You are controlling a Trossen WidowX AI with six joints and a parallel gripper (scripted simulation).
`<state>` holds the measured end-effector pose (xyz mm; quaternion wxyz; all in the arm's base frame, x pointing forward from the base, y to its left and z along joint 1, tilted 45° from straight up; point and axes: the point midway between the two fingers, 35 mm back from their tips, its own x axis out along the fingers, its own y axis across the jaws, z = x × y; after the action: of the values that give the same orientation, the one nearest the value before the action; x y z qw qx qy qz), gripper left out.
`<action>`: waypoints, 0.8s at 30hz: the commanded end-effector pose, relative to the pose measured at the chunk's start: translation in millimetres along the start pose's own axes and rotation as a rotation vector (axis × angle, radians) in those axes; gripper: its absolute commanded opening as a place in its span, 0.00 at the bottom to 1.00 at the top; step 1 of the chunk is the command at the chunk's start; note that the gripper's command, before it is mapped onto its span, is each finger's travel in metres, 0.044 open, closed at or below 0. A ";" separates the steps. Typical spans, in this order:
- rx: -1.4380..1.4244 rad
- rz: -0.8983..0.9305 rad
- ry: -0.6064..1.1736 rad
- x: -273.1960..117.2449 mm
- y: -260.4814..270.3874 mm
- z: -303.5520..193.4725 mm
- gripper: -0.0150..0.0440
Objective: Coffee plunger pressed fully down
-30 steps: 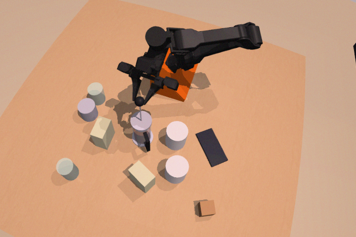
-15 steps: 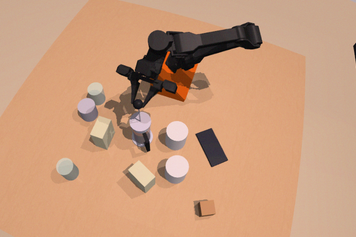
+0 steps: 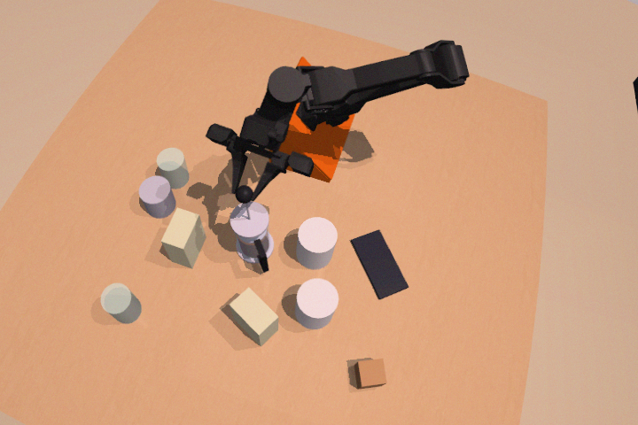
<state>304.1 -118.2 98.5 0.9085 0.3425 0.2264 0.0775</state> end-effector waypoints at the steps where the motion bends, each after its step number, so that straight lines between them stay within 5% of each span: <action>1: 0.047 0.003 0.054 9.8 -1.2 -28.1 0.47; 24: 0.050 0.007 0.047 33.4 0.6 -58.1 0.47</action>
<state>314.5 -95.9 71.0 0.9125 0.3398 0.2158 0.0727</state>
